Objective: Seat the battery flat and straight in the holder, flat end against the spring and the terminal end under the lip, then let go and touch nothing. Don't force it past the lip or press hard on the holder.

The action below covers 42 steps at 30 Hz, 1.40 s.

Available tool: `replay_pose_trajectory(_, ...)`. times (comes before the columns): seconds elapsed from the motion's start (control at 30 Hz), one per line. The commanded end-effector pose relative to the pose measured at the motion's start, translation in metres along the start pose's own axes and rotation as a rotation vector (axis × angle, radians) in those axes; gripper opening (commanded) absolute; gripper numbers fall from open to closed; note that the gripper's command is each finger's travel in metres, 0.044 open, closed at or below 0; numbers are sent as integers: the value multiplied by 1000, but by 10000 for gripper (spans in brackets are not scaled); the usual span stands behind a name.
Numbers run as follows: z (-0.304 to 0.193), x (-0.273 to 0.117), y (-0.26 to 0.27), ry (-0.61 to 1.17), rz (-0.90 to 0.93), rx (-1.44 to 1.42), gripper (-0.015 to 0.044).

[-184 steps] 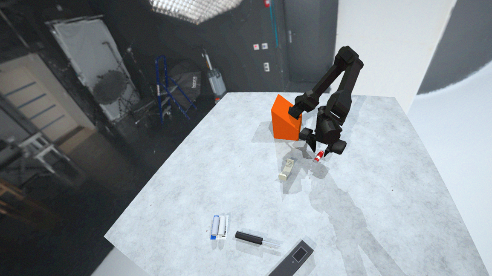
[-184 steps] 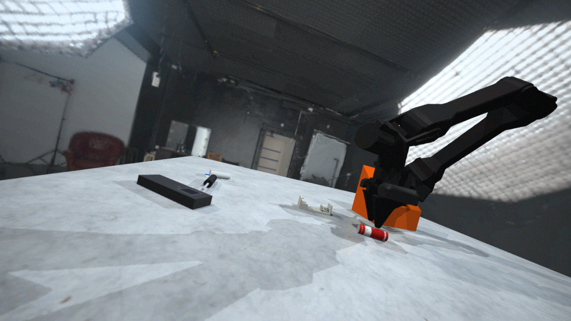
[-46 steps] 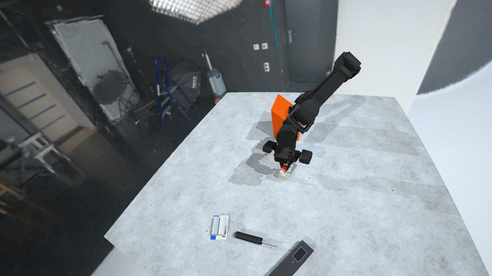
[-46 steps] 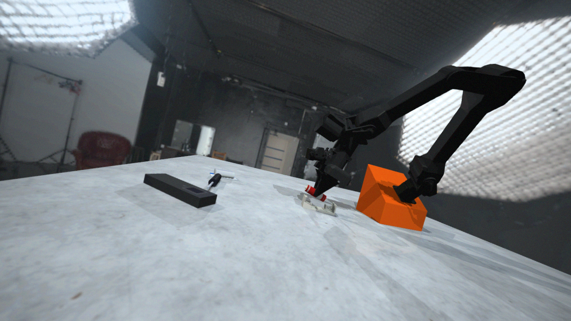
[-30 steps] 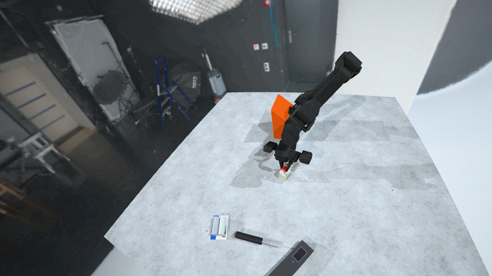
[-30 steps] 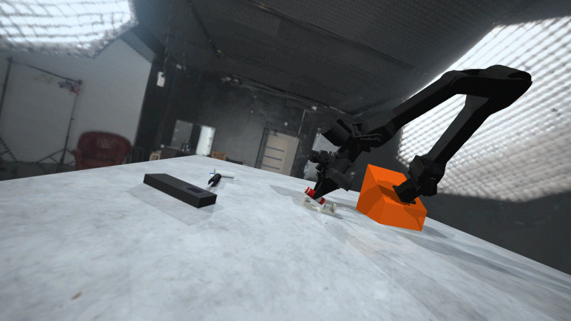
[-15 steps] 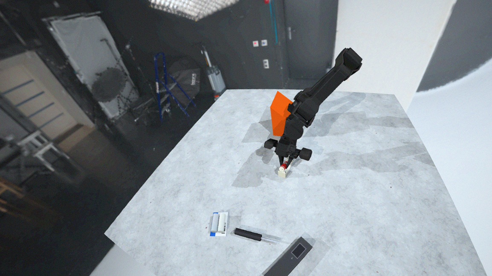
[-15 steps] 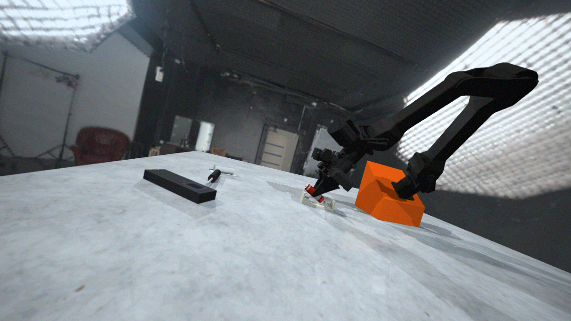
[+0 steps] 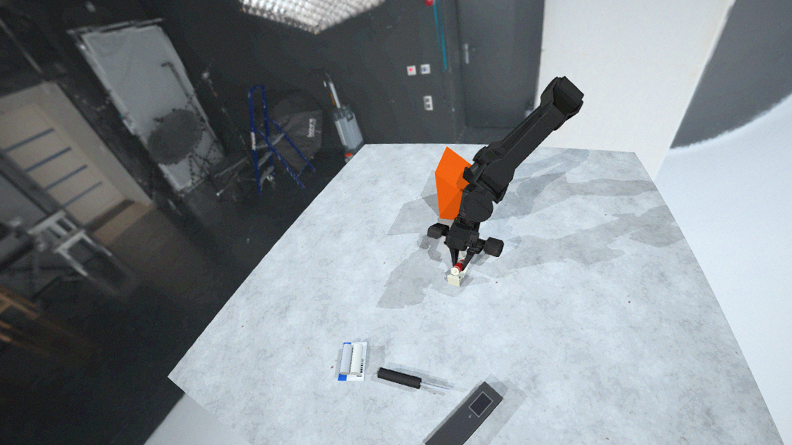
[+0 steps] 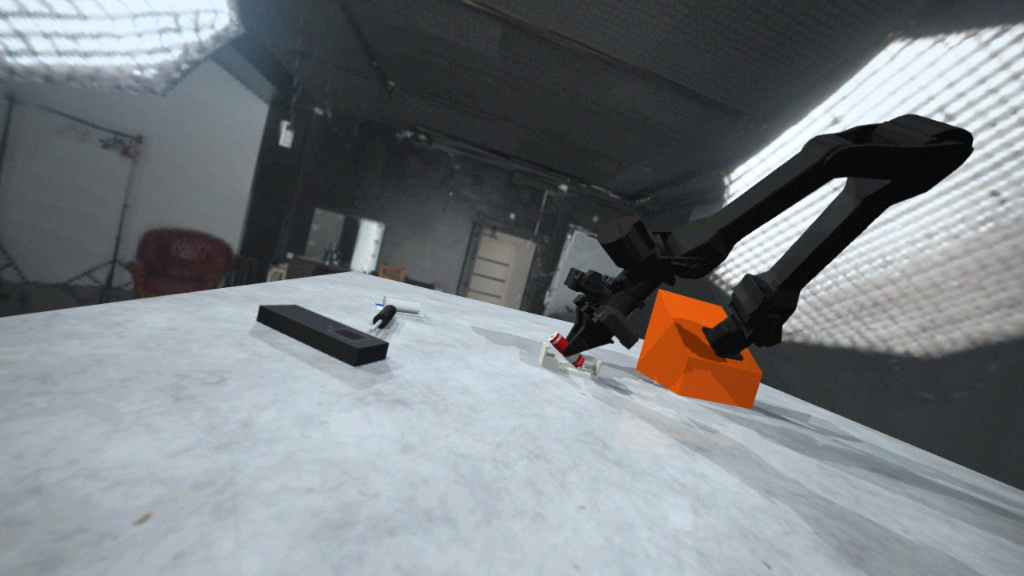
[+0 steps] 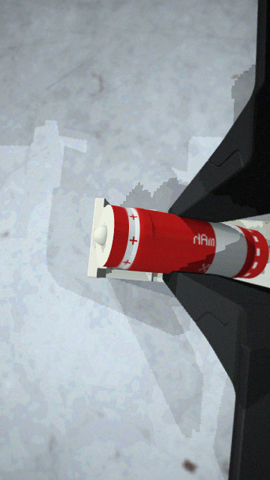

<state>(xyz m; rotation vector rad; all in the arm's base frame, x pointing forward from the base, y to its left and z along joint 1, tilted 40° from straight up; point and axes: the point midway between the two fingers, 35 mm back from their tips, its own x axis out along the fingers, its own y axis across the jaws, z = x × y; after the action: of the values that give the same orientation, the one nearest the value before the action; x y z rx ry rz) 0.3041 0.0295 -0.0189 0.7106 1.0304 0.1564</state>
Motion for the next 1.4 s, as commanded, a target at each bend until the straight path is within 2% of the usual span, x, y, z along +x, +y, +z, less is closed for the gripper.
replay_pose_trajectory(0.0,-5,-1,-1,2,-4,5,68)
replay_pose_trajectory(1.37,-19,-6,-3,40,-12,3,68)
